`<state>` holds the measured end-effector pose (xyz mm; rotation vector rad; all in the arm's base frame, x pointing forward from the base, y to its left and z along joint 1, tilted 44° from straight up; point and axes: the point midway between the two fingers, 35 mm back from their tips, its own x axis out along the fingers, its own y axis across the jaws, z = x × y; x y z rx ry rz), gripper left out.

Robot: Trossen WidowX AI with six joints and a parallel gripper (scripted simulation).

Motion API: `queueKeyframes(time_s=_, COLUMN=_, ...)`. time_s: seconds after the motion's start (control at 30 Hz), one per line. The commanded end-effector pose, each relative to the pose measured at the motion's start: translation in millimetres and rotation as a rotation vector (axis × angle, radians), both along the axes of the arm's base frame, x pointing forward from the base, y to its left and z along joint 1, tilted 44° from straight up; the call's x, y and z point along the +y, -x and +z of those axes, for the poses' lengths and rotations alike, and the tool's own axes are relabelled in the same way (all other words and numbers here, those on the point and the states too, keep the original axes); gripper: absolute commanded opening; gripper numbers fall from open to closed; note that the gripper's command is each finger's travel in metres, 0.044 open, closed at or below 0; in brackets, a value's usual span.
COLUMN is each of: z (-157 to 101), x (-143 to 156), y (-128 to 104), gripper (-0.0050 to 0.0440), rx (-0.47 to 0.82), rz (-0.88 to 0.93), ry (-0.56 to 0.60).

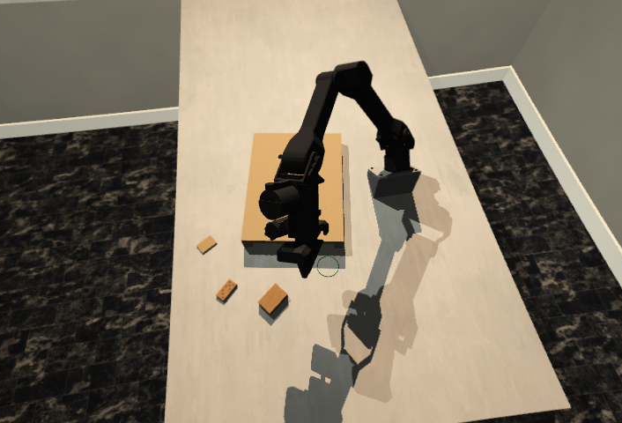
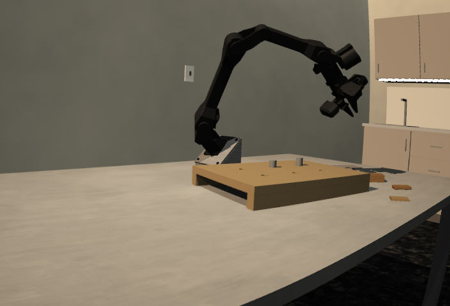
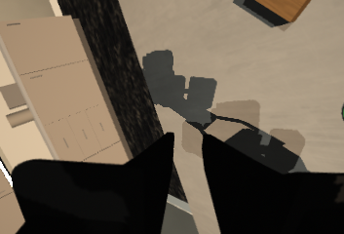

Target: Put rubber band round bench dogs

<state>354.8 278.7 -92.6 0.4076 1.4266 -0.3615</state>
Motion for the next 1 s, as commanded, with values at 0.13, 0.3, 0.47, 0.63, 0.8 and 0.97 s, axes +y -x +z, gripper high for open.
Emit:
queueKeyframes(time_s=0.13, z=-25.4, x=-21.2, y=14.5, gripper=0.008, rx=0.058, rz=0.013, ry=0.195)
queueKeyframes(time_s=0.3, z=-45.0, x=-44.0, y=31.2, gripper=0.008, rx=0.118, rz=0.037, ry=0.354)
queueKeyframes(time_s=0.47, z=-54.4, x=-57.7, y=40.9, gripper=0.008, rx=0.153, rz=0.058, ry=0.449)
queueKeyframes(time_s=0.63, z=-66.3, x=-80.0, y=56.0, gripper=0.008, rx=0.208, rz=0.101, ry=0.606)
queueKeyframes(time_s=0.8, z=-72.7, x=-96.3, y=66.3, gripper=0.008, rx=0.249, rz=0.142, ry=0.724)
queueKeyframes(time_s=0.97, z=-78.1, x=-106.4, y=69.2, gripper=0.008, rx=0.267, rz=0.153, ry=0.748)
